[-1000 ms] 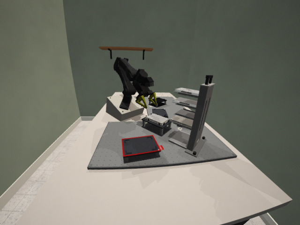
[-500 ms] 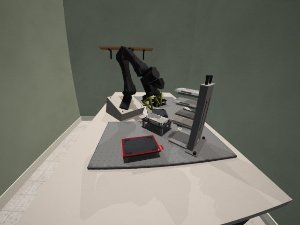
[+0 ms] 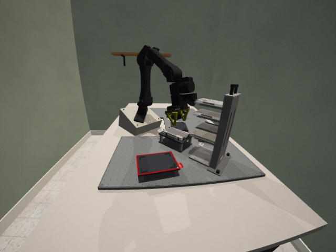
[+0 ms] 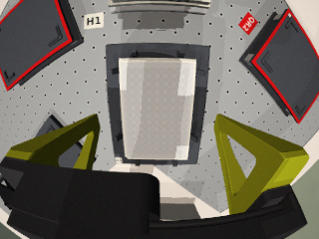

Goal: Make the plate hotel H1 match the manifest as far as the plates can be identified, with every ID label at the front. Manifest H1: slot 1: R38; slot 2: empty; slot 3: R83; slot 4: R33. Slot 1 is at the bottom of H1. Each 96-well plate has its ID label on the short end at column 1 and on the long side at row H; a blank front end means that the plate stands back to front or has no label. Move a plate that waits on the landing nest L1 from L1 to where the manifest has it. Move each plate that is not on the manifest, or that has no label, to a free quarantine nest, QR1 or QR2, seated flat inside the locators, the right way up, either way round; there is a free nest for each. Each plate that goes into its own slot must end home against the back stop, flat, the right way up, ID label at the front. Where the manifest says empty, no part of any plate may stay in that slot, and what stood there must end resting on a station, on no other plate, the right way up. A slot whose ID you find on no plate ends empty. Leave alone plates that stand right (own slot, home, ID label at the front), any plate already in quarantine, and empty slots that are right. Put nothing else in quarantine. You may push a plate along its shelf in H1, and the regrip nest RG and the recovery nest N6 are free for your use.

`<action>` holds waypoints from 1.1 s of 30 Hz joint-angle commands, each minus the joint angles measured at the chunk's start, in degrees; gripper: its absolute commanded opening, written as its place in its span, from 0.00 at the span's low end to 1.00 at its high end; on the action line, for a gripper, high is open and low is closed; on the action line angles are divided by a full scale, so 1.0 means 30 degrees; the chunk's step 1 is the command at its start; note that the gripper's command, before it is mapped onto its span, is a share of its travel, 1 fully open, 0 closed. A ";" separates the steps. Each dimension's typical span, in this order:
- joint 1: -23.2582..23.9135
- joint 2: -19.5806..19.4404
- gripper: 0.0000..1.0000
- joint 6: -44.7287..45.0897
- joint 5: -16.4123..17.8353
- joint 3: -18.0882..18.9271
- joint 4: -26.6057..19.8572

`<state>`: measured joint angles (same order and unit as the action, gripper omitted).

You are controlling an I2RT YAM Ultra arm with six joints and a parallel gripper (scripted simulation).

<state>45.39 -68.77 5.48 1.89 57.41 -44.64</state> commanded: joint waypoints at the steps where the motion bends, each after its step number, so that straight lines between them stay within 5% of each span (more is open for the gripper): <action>1: -0.0272 -0.1307 1.00 -0.0284 -0.0487 0.1965 -0.3253; 7: -0.0318 -0.2702 1.00 -0.0391 -0.0641 0.3506 -0.4914; 13: -0.0259 -0.2170 1.00 -0.0417 -0.0621 0.3603 -0.5003; 17: -0.0257 -0.2962 1.00 -0.0419 -0.0605 0.2558 -0.4276; 33: -0.0306 -0.3310 1.00 -0.0431 -0.0603 0.1690 -0.2766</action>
<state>44.91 -78.43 4.69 0.40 63.18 -55.05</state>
